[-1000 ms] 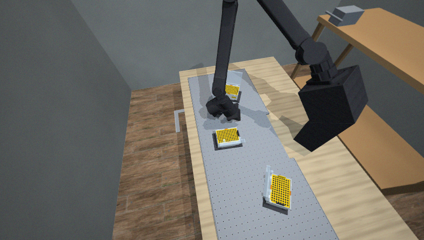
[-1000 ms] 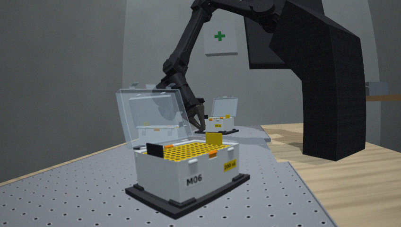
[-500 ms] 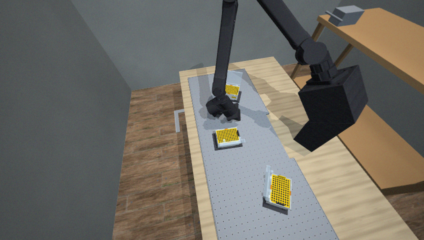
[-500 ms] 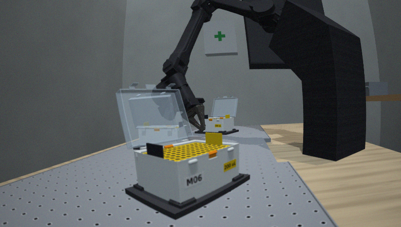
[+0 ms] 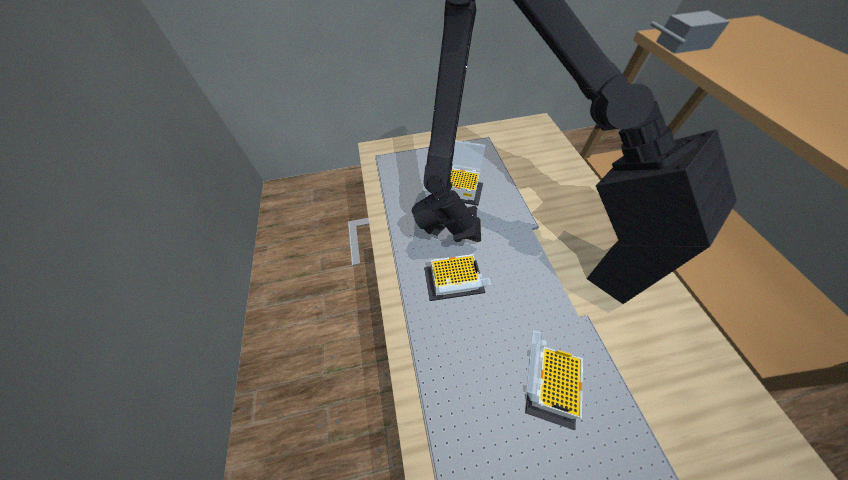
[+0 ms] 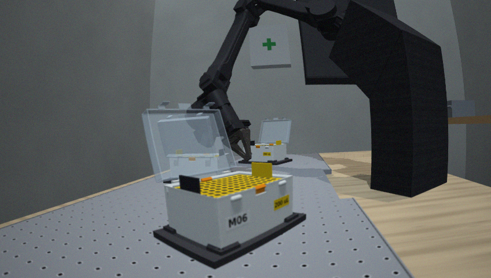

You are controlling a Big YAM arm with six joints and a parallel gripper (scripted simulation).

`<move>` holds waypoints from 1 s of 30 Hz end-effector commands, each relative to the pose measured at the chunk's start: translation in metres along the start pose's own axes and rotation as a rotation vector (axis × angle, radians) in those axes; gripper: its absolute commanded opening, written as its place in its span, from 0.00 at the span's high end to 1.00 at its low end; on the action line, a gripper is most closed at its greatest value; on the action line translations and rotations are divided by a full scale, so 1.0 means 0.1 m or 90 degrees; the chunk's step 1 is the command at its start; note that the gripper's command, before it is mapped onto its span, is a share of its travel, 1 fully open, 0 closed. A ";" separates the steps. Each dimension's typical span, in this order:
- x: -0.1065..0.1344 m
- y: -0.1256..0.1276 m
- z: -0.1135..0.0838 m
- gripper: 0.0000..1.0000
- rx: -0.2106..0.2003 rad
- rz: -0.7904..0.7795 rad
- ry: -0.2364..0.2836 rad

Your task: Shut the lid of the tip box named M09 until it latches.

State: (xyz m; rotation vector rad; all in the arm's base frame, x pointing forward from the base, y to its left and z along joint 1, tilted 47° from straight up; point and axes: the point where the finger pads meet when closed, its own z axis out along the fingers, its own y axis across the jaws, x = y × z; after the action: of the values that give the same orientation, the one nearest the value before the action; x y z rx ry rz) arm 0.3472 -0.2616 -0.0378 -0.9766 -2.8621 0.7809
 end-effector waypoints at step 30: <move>0.11 0.03 -0.29 1.00 -0.003 -0.003 -0.010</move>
State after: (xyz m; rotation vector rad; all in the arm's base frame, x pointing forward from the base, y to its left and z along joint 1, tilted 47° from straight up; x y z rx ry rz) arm 0.3435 -0.2571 -0.0346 -0.9761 -2.8592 0.7791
